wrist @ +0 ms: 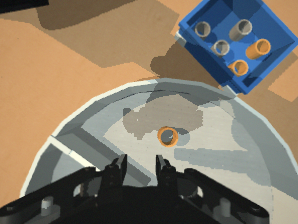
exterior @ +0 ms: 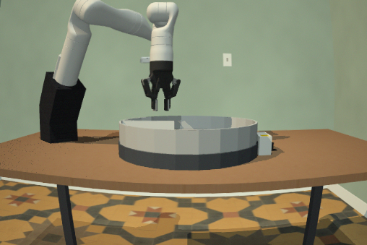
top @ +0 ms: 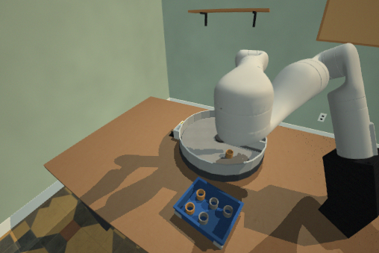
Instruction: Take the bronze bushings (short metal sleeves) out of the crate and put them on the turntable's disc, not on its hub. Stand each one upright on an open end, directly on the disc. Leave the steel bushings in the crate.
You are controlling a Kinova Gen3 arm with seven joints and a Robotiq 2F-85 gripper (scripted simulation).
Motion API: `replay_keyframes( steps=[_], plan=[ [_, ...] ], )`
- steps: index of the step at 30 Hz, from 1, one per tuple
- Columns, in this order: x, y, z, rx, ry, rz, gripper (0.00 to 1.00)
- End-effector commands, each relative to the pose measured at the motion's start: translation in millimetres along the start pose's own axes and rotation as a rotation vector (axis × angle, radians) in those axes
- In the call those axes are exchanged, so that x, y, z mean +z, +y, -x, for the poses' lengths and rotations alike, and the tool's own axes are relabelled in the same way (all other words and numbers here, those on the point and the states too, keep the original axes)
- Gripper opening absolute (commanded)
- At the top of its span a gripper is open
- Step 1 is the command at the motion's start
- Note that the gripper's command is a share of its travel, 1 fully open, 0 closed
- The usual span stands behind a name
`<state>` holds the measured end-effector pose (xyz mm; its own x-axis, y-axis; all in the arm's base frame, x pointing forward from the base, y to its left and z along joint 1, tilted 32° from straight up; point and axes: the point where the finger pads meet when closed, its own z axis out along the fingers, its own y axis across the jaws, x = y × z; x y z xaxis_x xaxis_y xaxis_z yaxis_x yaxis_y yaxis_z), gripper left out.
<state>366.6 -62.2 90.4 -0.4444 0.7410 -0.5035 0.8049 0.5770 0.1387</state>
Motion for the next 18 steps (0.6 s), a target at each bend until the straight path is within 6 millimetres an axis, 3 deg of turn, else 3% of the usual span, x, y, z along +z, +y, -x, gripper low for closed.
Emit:
replay_keyframes(
  steps=[1, 18],
  plan=[
    [-1.1, 0.4, -1.7, -0.011, 0.003, 0.003, 0.39],
    [-1.0, 2.7, -3.0, -0.041, 0.005, 0.001, 0.39]
  ],
)
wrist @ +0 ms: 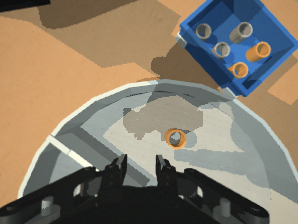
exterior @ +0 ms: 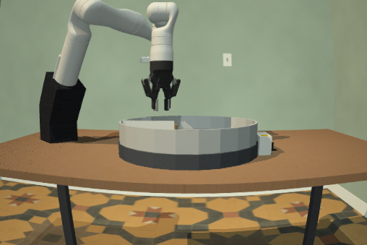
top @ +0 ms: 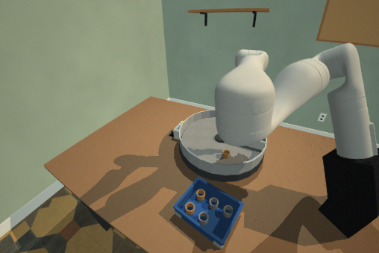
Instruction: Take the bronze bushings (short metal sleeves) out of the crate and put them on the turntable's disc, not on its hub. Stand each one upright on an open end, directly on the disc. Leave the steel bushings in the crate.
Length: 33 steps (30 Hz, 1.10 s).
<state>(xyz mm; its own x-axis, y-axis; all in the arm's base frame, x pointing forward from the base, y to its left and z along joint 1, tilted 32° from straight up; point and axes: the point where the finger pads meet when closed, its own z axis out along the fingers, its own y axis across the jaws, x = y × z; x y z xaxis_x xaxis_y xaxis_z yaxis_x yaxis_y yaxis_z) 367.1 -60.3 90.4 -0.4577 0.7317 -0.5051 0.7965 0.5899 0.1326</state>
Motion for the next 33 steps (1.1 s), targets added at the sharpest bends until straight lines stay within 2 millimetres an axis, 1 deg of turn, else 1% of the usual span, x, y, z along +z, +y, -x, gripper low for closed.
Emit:
replay_keyframes(
  steps=[1, 9, 25, 33],
  plan=[
    [-1, 1, -2, -0.029, 0.004, -0.002, 0.39],
    [-1, 3, -4, -0.06, 0.004, -0.003, 0.39],
    [-1, 12, -11, -0.195, 0.005, -0.005, 0.39],
    [-1, 19, -17, -0.307, 0.005, -0.007, 0.39]
  ],
)
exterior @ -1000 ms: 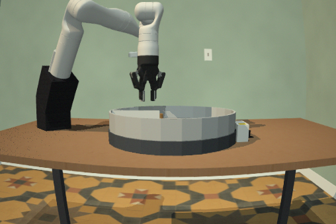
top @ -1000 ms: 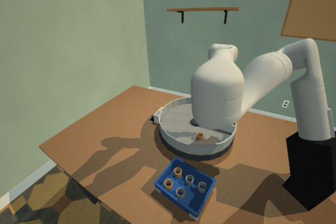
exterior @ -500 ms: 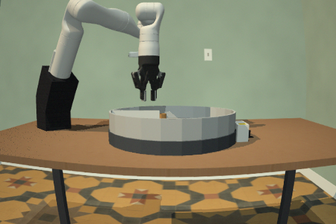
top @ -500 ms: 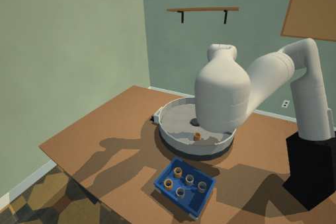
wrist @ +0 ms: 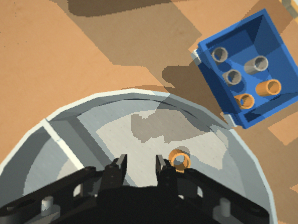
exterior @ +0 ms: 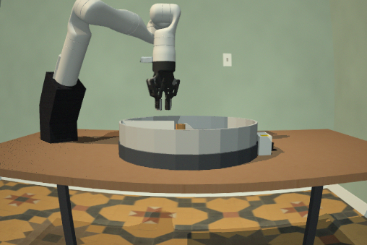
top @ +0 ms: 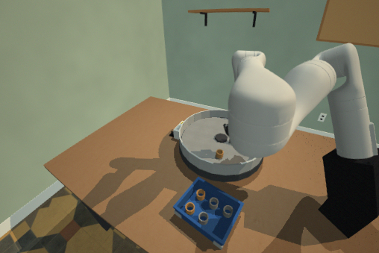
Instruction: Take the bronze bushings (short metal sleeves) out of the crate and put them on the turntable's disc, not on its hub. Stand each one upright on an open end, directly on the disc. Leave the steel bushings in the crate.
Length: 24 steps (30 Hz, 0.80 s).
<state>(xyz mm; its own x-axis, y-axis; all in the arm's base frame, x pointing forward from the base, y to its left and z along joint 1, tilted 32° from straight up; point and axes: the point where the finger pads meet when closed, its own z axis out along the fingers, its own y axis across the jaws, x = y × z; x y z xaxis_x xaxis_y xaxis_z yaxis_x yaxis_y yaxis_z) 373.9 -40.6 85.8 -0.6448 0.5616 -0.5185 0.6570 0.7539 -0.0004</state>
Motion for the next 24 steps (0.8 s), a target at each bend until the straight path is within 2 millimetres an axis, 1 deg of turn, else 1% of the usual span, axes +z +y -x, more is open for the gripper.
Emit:
replay_keyframes(
  steps=[1, 7, 9, 24],
  plan=[
    [-1, 4, -3, -0.069, 0.001, -0.005, 0.39],
    [-1, 12, -7, -0.174, 0.002, -0.006, 0.39],
    [-1, 12, -7, -0.174, 0.002, -0.006, 0.39],
    [-1, 35, -18, -0.495, 0.002, -0.012, 0.39]
  ],
)
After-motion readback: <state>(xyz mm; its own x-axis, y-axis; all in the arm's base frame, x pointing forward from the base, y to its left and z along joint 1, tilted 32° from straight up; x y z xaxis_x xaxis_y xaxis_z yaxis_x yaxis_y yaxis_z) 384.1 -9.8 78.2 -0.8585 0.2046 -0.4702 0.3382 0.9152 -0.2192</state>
